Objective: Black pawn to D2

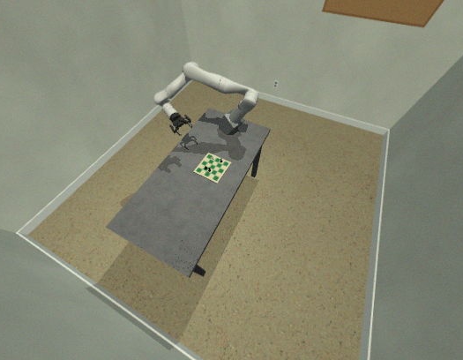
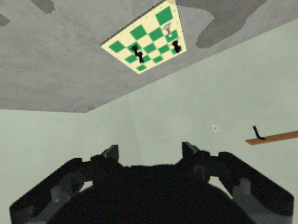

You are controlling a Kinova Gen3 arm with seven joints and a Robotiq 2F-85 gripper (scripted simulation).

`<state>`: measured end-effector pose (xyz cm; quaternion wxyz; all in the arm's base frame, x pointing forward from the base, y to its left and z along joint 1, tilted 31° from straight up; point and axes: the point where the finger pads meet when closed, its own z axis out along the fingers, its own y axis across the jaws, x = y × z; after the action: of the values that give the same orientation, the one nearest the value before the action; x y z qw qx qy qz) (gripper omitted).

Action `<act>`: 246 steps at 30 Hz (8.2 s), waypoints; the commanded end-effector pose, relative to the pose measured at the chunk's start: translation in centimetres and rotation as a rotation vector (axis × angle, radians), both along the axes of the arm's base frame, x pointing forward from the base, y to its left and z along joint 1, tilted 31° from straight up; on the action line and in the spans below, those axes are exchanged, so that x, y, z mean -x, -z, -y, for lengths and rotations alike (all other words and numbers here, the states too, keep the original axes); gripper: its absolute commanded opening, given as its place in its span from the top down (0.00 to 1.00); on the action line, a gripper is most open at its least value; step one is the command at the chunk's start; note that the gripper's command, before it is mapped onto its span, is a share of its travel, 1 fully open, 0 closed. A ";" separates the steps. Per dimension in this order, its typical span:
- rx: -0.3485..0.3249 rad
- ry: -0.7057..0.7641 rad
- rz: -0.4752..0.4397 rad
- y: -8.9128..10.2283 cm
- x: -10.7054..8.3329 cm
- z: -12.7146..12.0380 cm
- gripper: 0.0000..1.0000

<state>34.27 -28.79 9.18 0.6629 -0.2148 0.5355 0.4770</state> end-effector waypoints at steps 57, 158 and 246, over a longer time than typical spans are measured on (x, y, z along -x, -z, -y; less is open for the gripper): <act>-0.656 -0.338 -1.863 17.8 -8.0 -4.5 0.00; -0.936 -0.144 -2.554 23.2 -10.2 -6.2 0.00; -1.058 0.884 -2.450 3.5 -10.2 -17.5 0.00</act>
<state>44.70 -11.65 4.37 -0.1418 0.7816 0.5475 0.2631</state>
